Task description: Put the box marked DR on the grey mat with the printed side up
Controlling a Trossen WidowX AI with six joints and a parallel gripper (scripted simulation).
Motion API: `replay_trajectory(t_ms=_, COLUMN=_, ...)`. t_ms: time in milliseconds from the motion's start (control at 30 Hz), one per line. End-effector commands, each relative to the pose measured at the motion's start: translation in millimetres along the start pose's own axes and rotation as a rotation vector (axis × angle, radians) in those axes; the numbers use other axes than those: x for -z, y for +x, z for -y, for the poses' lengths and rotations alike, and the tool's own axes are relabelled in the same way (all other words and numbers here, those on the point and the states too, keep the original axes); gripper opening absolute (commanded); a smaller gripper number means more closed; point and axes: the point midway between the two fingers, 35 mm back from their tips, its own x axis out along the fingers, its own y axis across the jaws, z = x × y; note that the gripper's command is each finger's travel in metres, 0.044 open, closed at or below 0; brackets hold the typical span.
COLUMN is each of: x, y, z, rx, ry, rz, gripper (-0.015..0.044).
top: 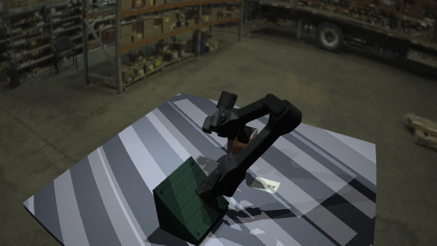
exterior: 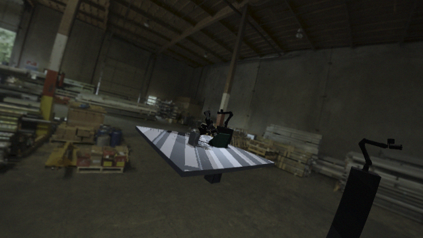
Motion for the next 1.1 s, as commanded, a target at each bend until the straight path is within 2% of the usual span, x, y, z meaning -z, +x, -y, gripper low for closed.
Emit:
replay_trajectory(t_ms=0, x=5.6, y=-0.6, z=0.7, rx=0.004, ry=-0.004, rz=-0.008, gripper=0.0000)
replay_trajectory(t_ms=1067, x=19.1, y=-4.3, z=0.7, rx=0.004, ry=-0.005, rz=-0.008, gripper=0.0000)
